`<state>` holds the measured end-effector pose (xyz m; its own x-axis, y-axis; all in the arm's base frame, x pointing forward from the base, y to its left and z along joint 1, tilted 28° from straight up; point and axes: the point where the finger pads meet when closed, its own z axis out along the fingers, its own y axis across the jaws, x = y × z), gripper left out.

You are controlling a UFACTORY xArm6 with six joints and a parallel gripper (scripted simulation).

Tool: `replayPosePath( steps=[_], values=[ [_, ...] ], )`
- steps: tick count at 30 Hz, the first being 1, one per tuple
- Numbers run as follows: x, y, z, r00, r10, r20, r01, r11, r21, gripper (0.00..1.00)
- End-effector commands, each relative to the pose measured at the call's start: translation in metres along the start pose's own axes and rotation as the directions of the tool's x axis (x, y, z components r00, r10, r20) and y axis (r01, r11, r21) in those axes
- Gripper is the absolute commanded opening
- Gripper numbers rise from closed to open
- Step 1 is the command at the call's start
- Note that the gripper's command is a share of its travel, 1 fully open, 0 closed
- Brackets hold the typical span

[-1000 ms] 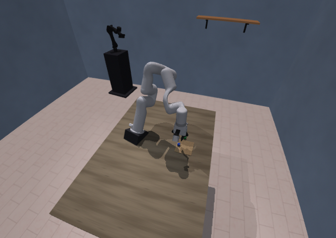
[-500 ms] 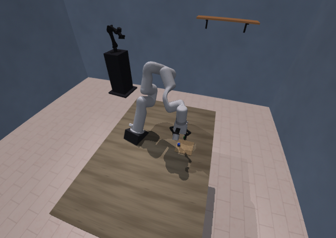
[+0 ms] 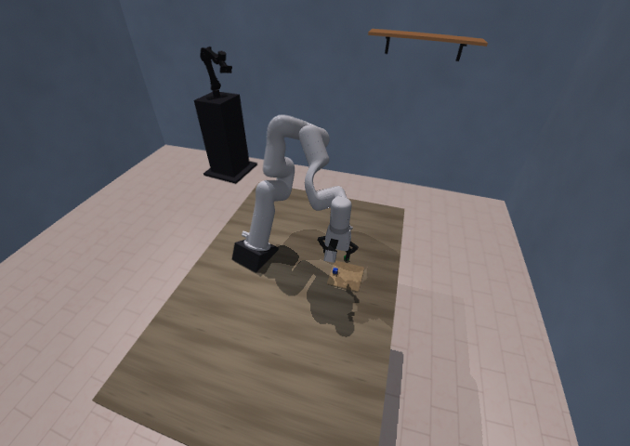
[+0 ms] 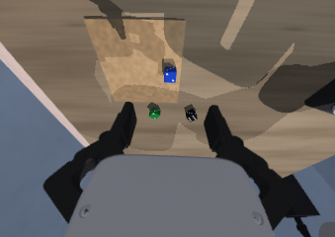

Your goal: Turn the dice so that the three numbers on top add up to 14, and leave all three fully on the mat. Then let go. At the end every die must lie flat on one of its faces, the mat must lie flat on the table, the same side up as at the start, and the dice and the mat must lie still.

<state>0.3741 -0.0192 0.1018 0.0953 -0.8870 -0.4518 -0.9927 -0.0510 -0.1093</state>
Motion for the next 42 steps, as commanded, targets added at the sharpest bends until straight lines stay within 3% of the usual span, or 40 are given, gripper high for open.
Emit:
replayPosePath(
  steps=[1, 7, 8, 21, 22, 42],
  values=[
    [-0.028, 0.010, 0.002, 0.985, -0.174, -0.004, 0.174, 0.985, 0.003, 1.00],
    [-0.041, 0.016, 0.004, 0.967, -0.254, -0.004, 0.254, 0.967, 0.002, 1.00],
    [-0.055, 0.025, 0.007, 0.936, -0.353, -0.005, 0.353, 0.936, 0.002, 1.00],
    [-0.093, 0.052, 0.017, 0.791, -0.612, -0.002, 0.612, 0.791, 0.004, 1.00],
    [-0.093, 0.052, 0.017, 0.791, -0.612, -0.002, 0.612, 0.791, 0.004, 0.36],
    [-0.093, 0.052, 0.017, 0.791, -0.612, -0.002, 0.612, 0.791, 0.004, 0.36]
  ],
)
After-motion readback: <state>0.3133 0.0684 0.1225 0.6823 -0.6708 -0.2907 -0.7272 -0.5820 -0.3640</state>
